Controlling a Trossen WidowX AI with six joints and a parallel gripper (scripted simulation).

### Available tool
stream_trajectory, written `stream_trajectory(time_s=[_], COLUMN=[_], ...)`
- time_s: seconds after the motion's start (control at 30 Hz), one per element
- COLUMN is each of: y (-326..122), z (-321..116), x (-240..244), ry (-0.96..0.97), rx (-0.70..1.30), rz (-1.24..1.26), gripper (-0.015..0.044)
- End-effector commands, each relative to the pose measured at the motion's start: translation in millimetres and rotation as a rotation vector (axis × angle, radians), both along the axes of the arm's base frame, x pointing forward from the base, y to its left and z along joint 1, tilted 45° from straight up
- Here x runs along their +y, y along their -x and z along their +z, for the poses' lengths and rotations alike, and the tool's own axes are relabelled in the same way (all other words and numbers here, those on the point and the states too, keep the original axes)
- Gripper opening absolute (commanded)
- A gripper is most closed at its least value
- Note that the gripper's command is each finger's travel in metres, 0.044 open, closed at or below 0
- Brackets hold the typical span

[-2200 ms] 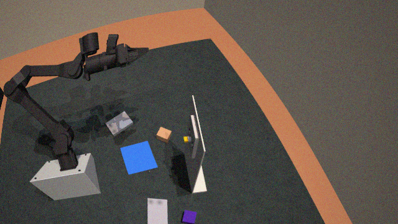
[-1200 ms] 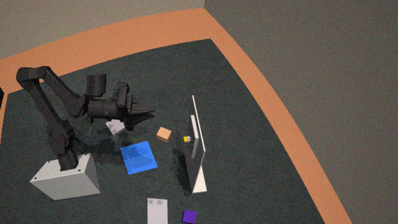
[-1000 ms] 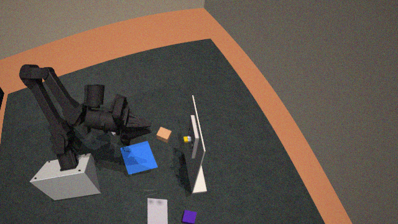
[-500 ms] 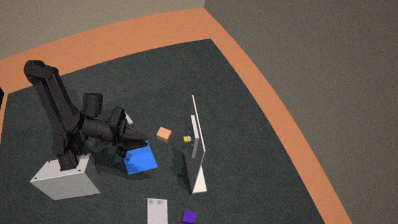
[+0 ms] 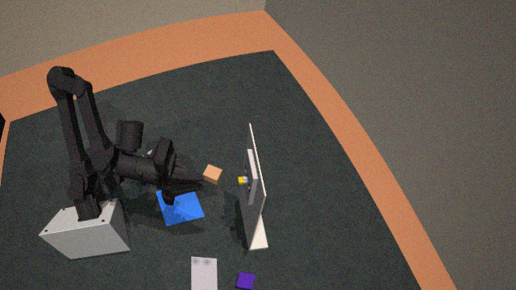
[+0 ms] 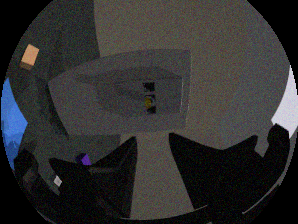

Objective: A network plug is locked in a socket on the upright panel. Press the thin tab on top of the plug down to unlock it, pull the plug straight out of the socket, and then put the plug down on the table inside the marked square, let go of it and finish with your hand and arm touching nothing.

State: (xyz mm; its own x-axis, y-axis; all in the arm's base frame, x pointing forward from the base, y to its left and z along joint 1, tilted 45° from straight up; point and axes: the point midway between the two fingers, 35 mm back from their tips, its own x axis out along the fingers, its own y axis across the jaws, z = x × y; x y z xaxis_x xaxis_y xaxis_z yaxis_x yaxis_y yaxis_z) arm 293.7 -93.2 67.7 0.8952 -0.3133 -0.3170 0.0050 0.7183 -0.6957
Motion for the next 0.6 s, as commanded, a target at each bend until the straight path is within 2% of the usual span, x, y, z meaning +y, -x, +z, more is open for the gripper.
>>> stream_trajectory(time_s=[0.0, 0.57], y=[-12, -36], z=[1, -5], x=[-2, -5], ry=[0.009, 0.017], rx=[-0.018, -0.034], rz=[0.000, 0.002], gripper=[0.0156, 0.0156])
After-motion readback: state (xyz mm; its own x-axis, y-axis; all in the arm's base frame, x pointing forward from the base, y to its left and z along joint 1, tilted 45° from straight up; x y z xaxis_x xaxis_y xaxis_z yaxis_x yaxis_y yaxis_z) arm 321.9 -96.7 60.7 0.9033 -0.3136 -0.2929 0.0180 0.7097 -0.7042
